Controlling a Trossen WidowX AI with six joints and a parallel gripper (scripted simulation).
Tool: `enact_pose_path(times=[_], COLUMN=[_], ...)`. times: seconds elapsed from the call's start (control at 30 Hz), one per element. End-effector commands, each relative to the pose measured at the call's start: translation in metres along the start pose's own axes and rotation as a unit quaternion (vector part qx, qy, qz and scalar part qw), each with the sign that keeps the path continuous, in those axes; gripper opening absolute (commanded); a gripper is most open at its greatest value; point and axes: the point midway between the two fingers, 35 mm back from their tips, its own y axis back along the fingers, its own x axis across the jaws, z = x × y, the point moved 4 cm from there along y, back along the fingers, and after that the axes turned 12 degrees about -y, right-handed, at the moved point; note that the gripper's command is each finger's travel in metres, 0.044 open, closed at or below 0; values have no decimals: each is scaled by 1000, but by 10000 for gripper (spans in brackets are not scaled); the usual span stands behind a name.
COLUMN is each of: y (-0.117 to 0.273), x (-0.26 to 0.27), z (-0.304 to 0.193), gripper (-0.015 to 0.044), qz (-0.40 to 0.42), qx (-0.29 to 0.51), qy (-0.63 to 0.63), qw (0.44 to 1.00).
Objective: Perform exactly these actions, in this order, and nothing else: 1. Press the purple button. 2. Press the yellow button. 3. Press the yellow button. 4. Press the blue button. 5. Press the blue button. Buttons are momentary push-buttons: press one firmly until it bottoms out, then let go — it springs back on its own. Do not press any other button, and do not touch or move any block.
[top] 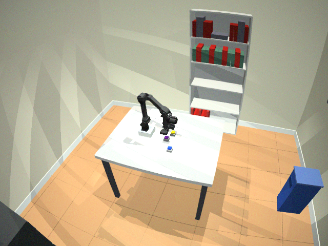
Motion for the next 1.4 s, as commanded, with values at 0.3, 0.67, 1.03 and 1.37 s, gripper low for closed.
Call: enact_pose_path(times=[0.3, 0.67, 1.03, 1.37], y=[-8, -26, -37, -37], x=[-1, -1, -1, -1], z=[-1, -1, -1, -1], gripper=[20, 20, 20, 20], qz=[-3, -3, -3, -3], qx=[2, 2, 2, 2], qy=[2, 2, 2, 2], qw=[1000, 1000, 1000, 1000])
